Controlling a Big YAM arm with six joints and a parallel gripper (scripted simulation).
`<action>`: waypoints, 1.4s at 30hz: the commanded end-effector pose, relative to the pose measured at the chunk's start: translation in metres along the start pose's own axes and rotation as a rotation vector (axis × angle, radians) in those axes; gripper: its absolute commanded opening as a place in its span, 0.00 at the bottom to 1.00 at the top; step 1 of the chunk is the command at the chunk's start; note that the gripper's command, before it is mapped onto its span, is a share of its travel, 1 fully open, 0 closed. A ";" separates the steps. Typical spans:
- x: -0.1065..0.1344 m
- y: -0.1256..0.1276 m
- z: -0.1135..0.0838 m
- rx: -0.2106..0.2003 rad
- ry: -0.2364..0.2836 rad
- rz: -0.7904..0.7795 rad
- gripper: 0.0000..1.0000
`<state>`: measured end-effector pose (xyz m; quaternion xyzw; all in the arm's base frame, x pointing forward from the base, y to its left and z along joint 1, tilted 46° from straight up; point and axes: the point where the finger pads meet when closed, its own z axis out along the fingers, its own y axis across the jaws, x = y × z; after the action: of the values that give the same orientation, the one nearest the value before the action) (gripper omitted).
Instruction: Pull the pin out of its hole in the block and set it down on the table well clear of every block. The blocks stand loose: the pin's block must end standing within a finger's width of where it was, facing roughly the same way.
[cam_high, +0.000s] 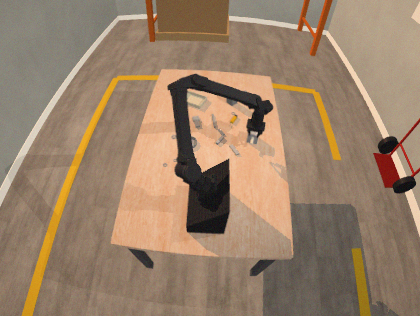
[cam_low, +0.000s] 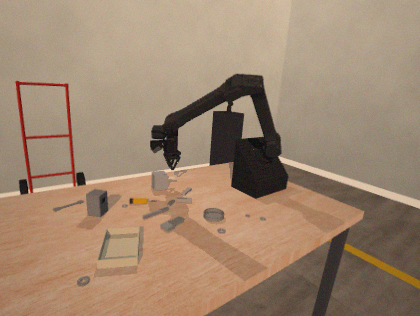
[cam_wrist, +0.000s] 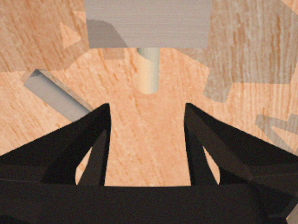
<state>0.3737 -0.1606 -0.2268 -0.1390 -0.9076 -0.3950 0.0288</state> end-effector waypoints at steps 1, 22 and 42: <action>-0.002 0.003 0.010 0.001 0.011 -0.002 0.44; -0.002 0.003 0.033 0.002 0.012 -0.004 0.44; -0.004 0.003 0.048 0.004 0.004 -0.005 0.44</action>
<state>0.3805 -0.1397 -0.2497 -0.1382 -0.9092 -0.3922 0.0204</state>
